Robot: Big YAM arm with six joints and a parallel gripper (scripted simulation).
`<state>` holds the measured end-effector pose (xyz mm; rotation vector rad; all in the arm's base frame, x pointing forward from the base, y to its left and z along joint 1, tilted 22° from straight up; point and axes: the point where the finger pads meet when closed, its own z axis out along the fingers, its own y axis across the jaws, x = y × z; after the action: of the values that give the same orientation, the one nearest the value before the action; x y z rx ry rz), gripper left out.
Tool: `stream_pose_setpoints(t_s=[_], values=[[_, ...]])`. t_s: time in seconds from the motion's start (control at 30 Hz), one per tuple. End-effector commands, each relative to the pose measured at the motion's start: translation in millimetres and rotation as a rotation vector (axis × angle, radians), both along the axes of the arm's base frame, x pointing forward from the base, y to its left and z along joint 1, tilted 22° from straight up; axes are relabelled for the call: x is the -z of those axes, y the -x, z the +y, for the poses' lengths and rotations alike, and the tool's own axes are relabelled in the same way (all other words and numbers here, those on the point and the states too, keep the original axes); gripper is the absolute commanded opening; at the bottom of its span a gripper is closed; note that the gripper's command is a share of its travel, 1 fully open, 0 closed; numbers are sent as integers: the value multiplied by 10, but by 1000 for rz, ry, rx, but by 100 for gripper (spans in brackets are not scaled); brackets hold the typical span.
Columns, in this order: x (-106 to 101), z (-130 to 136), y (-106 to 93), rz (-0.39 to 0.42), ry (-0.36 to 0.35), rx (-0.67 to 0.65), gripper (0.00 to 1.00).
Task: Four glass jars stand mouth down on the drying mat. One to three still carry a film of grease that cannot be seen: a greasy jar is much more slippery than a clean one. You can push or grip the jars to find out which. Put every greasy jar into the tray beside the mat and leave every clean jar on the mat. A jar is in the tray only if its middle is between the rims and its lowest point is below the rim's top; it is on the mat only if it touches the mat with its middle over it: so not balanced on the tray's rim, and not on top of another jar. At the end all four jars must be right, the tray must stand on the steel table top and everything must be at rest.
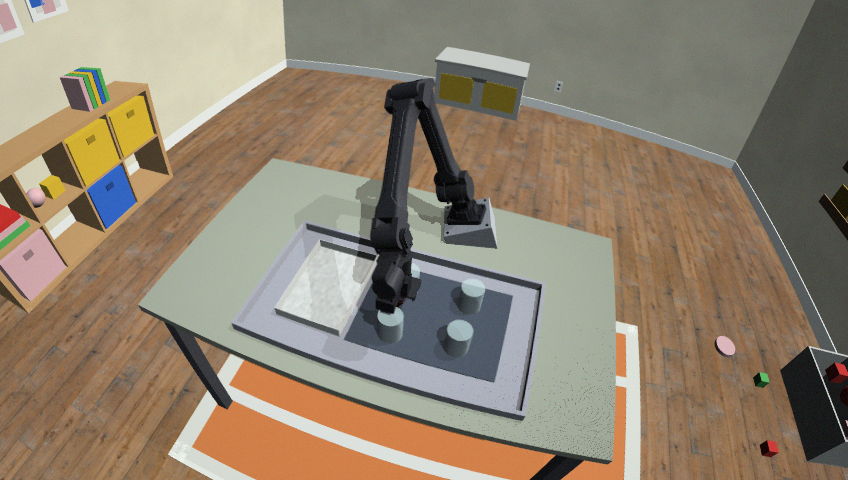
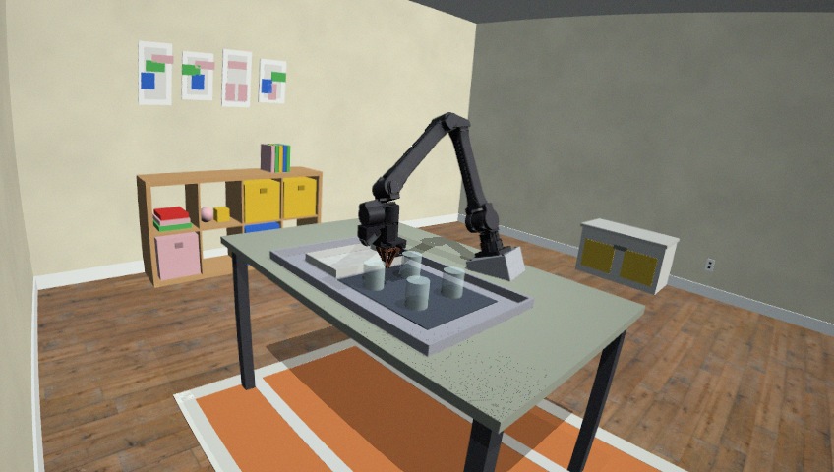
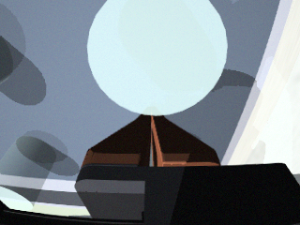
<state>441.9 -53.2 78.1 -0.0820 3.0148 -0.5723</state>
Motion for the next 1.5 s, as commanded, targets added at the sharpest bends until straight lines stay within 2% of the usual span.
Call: stream_pose_setpoints(t_s=[0.0, 0.33, 1.47], values=[[-103, -13, -44, -23, -3, -6, 0], [-82, -31, 209, -23, -3, -6, 0], [-82, -31, 209, -23, -3, -6, 0]])
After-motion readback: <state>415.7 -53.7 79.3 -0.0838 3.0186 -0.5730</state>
